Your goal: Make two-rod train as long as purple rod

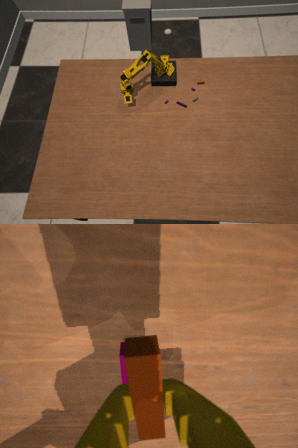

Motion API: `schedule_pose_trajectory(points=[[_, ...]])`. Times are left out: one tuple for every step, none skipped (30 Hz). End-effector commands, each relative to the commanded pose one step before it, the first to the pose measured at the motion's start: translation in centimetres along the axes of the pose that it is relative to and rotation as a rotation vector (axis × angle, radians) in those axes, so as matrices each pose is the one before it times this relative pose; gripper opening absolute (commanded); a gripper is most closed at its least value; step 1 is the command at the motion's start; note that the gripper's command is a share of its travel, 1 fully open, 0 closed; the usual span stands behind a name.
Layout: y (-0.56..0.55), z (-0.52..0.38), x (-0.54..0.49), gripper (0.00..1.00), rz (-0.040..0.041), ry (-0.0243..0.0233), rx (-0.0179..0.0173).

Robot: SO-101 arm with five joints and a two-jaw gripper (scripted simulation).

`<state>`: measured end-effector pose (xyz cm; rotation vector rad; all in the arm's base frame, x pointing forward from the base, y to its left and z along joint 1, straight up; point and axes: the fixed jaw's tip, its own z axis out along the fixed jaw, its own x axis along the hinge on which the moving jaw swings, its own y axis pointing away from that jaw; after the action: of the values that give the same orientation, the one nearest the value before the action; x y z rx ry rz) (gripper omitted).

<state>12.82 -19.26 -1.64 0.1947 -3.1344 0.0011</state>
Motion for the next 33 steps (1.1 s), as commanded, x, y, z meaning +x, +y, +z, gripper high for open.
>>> schedule_pose_trajectory(points=[[0.363,0.0882,-1.333,0.0,0.04949,0.00821,-0.01667],[0.071,0.0171,-0.196,0.0,0.00909,0.00013,0.00008],[0.061,0.0141,-0.16,0.0,0.00747,0.0001,0.00007],[0.05,0.0112,-0.126,0.0,0.00591,0.00008,0.00006],[0.039,0.0085,-0.095,0.0,0.00446,0.00006,0.00004],[0.028,0.006,-0.067,0.0,0.00314,0.00004,0.00003],[0.018,0.0038,-0.042,0.0,0.002,0.00003,0.00002],[0.01,0.0021,-0.023,0.0,0.00108,0.00001,0.00001],[0.004,0.0008,-0.009,0.0,0.00041,0.00001,0.0],[0.0,0.0,0.0,0.0,0.0,0.0,0.0],[0.0,0.0,0.0,0.0,0.0,0.0,0.0],[0.001,0.0001,-0.001,0.0,0.00006,0.0,0.0],[0.0,0.0,0.0,0.0,0.0,0.0,0.0],[0.0,0.0,0.0,0.0,0.0,0.0,0.0],[0.0,0.0,0.0,0.0,0.0,0.0,0.0],[0.0,0.0,0.0,0.0,0.0,0.0,0.0],[0.0,0.0,0.0,0.0,0.0,0.0,0.0],[0.0,0.0,0.0,0.0,0.0,0.0,0.0],[0.0,0.0,0.0,0.0,0.0,0.0,0.0],[0.0,0.0,0.0,0.0,0.0,0.0,0.0],[0.0,0.0,0.0,0.0,0.0,0.0,0.0],[0.0,0.0,0.0,0.0,0.0,0.0,0.0],[0.0,0.0,0.0,0.0,0.0,0.0,0.0],[0.0,0.0,0.0,0.0,0.0,0.0,0.0],[0.0,0.0,0.0,0.0,0.0,0.0,0.0],[0.0,0.0,0.0,0.0,0.0,0.0,0.0],[0.0,0.0,0.0,0.0,0.0,0.0,0.0],[0.0,0.0,0.0,0.0,0.0,0.0,0.0],[0.0,0.0,0.0,0.0,0.0,0.0,0.0],[0.118,-0.4193,-0.644,0.0,-0.00919,-0.00484,0.00729],[0.0,0.0,0.0,0.0,0.0,0.0,0.0],[0.0,0.0,0.0,0.0,0.0,0.0,0.0],[0.0,0.0,0.0,0.0,0.0,0.0,0.0]])
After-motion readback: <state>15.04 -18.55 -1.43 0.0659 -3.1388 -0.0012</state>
